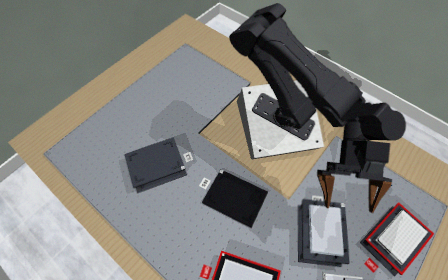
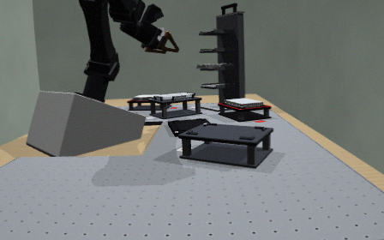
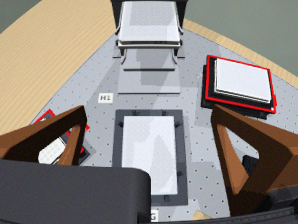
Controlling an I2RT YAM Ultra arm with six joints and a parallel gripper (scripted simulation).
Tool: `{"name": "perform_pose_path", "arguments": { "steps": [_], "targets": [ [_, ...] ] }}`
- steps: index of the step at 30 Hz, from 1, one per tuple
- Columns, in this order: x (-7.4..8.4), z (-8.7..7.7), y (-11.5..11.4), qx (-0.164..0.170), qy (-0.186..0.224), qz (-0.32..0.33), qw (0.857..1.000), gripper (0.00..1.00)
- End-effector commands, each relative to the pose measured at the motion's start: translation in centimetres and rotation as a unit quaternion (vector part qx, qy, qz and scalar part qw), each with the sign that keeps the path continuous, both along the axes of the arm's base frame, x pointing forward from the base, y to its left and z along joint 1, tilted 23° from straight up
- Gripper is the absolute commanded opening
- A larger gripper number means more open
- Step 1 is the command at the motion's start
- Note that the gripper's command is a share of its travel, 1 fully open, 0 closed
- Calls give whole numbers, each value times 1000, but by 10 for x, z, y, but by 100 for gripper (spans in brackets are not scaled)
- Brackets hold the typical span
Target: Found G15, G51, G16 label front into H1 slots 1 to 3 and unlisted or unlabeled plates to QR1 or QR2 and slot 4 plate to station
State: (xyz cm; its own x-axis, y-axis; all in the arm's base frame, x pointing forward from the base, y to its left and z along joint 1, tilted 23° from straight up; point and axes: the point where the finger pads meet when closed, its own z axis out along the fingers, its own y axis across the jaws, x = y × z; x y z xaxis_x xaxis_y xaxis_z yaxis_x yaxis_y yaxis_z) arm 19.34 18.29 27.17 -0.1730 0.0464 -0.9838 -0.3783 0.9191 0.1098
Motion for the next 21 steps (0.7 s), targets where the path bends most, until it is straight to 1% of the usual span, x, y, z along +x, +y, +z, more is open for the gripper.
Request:
{"name": "perform_pose_path", "arguments": {
  "steps": [1, 11, 13, 21],
  "targets": [
    [2, -4, 2, 7, -3, -1, 1000, 100],
    [13, -34, 10, 7, -3, -1, 1000, 100],
    [13, -34, 10, 7, -3, -1, 1000, 100],
    [21, -59, 16, 7, -3, -1, 1000, 100]
  ]
}}
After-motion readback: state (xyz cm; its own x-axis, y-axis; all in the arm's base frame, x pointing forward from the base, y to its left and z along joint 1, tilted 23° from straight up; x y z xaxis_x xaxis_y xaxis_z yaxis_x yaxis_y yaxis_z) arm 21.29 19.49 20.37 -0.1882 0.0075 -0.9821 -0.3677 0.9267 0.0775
